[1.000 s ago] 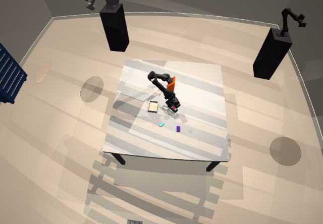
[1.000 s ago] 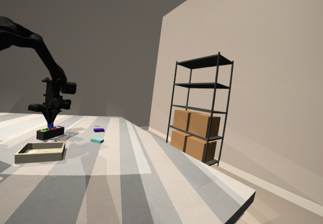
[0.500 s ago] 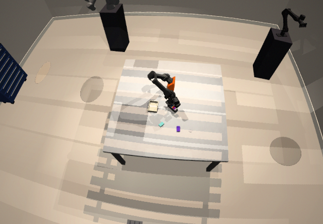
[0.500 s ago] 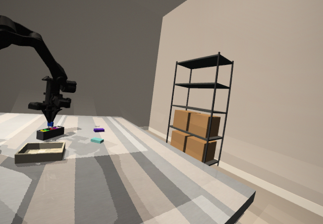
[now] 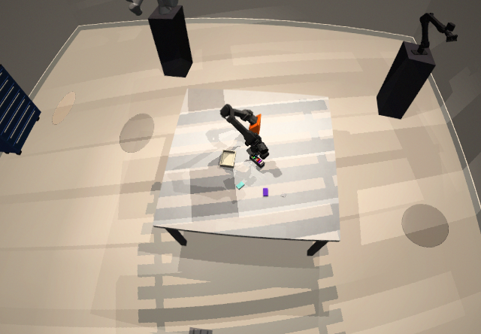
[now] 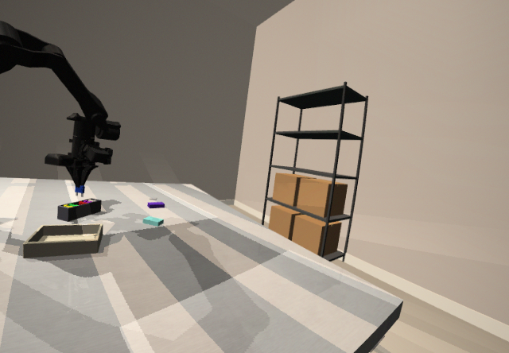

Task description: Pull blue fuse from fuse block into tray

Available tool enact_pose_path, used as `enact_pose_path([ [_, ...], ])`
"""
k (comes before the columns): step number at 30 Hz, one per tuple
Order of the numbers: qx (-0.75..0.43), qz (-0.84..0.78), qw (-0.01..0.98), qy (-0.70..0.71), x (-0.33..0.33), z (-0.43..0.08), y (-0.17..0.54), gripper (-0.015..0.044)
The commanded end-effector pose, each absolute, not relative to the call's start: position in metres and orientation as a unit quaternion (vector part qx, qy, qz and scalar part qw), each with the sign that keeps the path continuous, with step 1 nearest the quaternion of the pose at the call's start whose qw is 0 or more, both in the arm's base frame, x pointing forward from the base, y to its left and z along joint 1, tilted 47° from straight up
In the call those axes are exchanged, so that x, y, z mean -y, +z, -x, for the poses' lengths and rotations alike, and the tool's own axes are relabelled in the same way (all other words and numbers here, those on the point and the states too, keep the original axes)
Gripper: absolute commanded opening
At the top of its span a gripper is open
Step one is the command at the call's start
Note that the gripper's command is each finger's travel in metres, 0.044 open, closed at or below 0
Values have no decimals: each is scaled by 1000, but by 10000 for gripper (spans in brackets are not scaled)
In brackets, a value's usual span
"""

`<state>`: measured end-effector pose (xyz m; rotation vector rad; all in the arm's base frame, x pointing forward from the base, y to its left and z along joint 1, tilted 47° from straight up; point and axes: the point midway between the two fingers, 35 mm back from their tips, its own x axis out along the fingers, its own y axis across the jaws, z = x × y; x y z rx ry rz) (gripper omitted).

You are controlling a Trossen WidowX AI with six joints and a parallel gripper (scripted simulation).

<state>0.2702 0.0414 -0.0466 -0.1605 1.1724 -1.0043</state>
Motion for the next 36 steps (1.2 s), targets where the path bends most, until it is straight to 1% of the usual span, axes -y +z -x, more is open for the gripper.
enact_pose_path([
  [1,-529,69,713,-454,-43,-271,-43,0],
  [17,-535,62,716,-444,27,-305,35,0],
  [30,-528,71,714,-455,98,-299,105,0],
  [36,-527,72,713,-456,102,-298,108,0],
])
